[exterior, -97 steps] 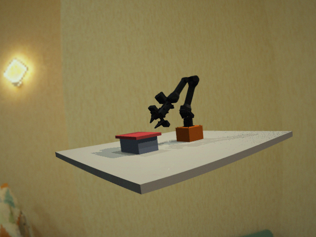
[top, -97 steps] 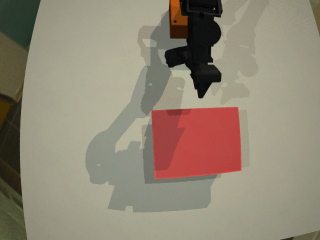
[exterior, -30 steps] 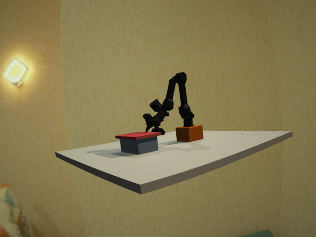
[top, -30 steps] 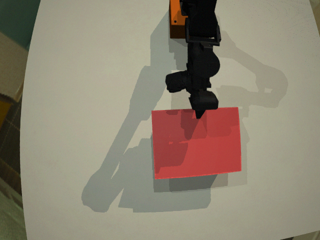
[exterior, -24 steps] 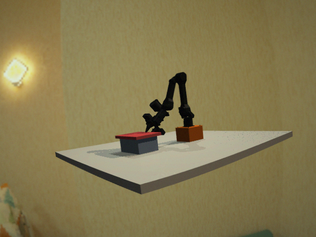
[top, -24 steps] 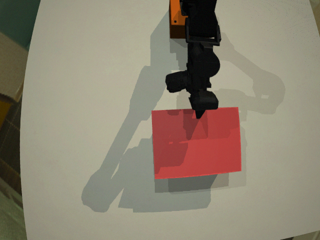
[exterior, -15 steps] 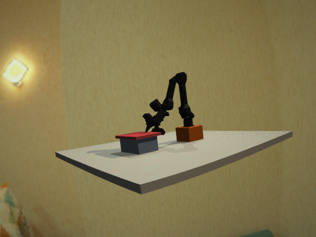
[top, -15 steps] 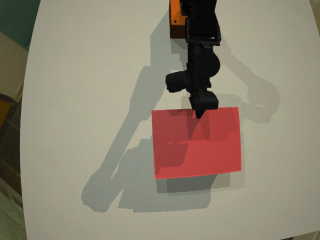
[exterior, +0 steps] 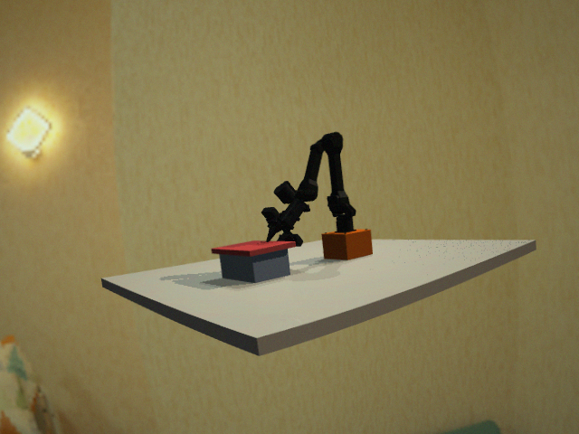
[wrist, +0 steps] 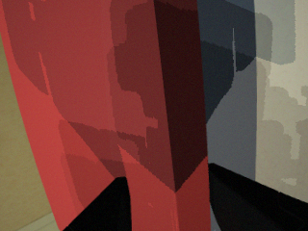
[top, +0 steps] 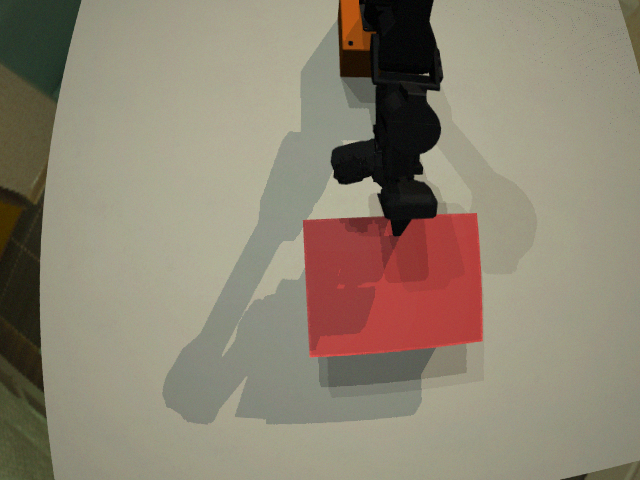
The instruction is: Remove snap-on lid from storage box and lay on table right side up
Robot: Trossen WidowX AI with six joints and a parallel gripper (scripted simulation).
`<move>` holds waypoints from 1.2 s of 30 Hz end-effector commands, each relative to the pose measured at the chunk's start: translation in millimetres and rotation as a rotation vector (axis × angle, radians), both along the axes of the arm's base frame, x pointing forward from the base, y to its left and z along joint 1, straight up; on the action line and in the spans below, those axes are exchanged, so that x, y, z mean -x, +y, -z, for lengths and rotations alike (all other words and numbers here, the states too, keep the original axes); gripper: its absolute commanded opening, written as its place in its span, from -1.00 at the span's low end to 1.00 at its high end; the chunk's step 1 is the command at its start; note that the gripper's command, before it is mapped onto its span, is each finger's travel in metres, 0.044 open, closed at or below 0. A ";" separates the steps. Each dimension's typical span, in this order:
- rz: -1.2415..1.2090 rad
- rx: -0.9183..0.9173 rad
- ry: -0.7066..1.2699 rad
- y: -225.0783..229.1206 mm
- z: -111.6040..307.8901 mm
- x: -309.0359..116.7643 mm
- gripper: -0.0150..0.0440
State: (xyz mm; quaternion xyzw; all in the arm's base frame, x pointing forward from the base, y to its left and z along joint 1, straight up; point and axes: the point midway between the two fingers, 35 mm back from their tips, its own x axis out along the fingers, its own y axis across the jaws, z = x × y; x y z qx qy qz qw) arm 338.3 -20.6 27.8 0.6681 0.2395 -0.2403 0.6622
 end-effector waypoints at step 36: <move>0.000 0.001 -0.008 0.0 -11.1 0.7 -0.49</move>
